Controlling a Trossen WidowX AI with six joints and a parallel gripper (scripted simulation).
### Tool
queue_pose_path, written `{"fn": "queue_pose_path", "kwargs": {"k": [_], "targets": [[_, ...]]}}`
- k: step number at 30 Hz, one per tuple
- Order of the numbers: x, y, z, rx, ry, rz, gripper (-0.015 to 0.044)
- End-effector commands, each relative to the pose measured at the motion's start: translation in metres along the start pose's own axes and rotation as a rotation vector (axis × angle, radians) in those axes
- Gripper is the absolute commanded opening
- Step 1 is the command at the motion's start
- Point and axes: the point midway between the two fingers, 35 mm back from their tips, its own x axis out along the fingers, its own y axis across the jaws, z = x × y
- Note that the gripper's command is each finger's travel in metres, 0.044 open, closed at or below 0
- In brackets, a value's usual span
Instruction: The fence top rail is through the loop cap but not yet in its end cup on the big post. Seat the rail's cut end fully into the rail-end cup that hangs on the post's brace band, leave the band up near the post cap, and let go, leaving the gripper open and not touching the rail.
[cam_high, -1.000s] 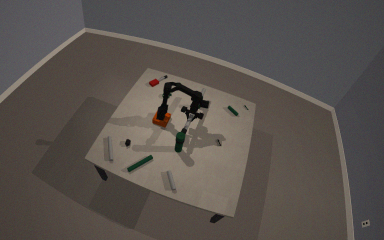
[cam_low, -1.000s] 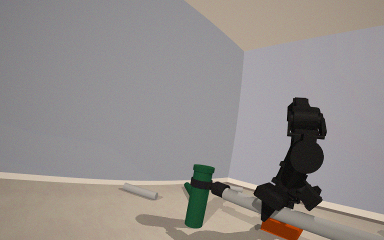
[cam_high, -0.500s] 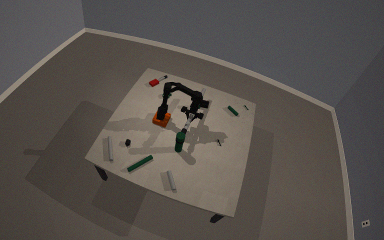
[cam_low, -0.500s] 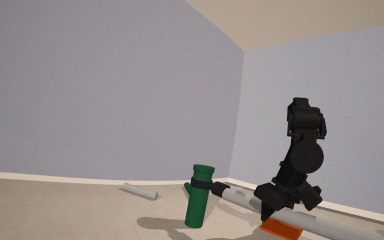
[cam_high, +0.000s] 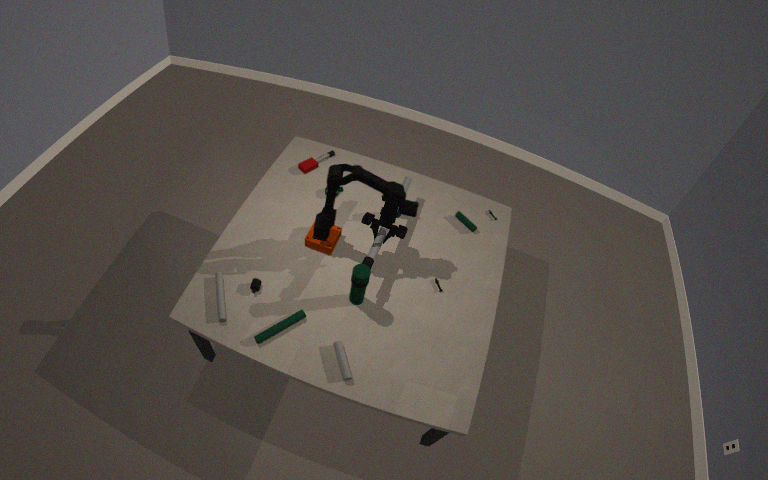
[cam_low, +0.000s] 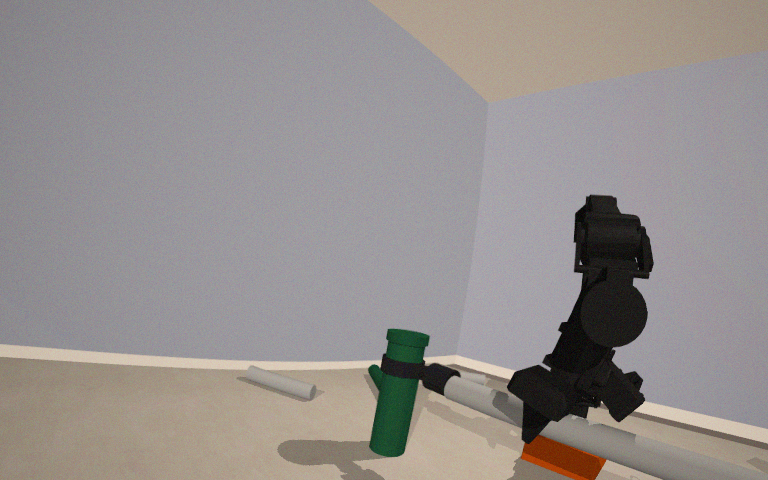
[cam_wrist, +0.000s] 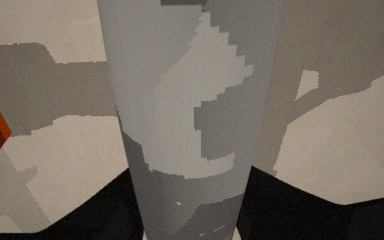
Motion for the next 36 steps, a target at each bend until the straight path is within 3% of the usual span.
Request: {"fn": "queue_pose_path", "kwargs": {"k": [1,36], "targets": [[-0.0002,0.0003,-0.0006,0.000,0.001,0.001,0.0000],[-0.0016,0.0016,-0.0065,0.004,0.011,0.002,0.0000]]}}
